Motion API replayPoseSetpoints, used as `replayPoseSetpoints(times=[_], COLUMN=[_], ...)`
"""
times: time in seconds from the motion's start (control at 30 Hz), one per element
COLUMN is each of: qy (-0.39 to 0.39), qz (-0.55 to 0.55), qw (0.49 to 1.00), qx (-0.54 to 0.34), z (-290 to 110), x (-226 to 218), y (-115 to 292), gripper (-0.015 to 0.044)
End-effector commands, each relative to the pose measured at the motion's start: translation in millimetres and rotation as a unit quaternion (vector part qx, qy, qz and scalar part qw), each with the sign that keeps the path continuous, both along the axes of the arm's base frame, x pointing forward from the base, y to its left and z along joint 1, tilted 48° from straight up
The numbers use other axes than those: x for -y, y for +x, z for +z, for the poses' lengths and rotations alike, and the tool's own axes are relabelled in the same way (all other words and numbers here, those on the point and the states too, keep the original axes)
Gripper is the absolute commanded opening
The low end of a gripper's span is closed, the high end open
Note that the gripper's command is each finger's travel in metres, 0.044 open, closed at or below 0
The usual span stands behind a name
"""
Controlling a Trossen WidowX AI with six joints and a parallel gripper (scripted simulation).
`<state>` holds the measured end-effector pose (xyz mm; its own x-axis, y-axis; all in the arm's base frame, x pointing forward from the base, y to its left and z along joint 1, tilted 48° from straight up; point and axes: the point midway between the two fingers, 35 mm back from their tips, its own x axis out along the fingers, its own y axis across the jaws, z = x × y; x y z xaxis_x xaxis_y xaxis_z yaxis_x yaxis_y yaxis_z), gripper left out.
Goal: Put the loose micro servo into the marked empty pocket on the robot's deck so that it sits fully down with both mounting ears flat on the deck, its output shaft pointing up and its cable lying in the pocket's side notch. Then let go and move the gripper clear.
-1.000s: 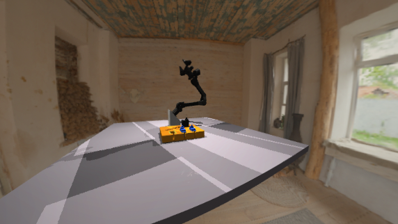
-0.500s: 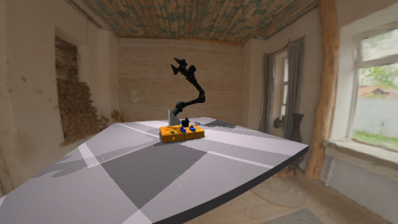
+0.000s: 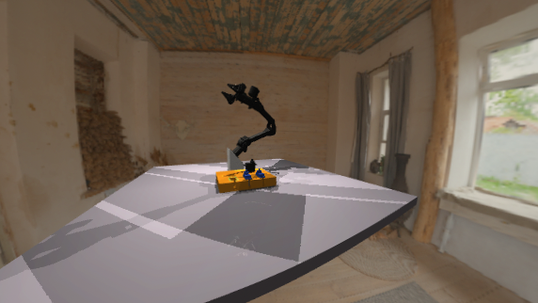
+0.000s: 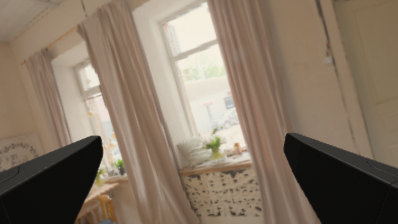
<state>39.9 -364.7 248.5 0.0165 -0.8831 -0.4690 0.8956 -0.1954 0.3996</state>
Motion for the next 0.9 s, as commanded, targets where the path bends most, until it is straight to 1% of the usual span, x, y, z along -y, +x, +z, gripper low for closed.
replayPoseSetpoints(times=[0.0,0.2,0.4,0.63,0.87], qy=[0.05,0.131,0.215,0.315,0.414], qz=[0.039,0.1,0.154,0.207,0.247], qw=[0.998,0.986,0.964,0.925,0.874], qx=[0.012,0.028,0.043,0.056,0.065], z=[-25,-62,-95,-129,-156], x=[-5,-21,-45,-83,-126], y=[23,58,90,121,145], gripper=[0.044,0.044,0.044,0.044,0.044])
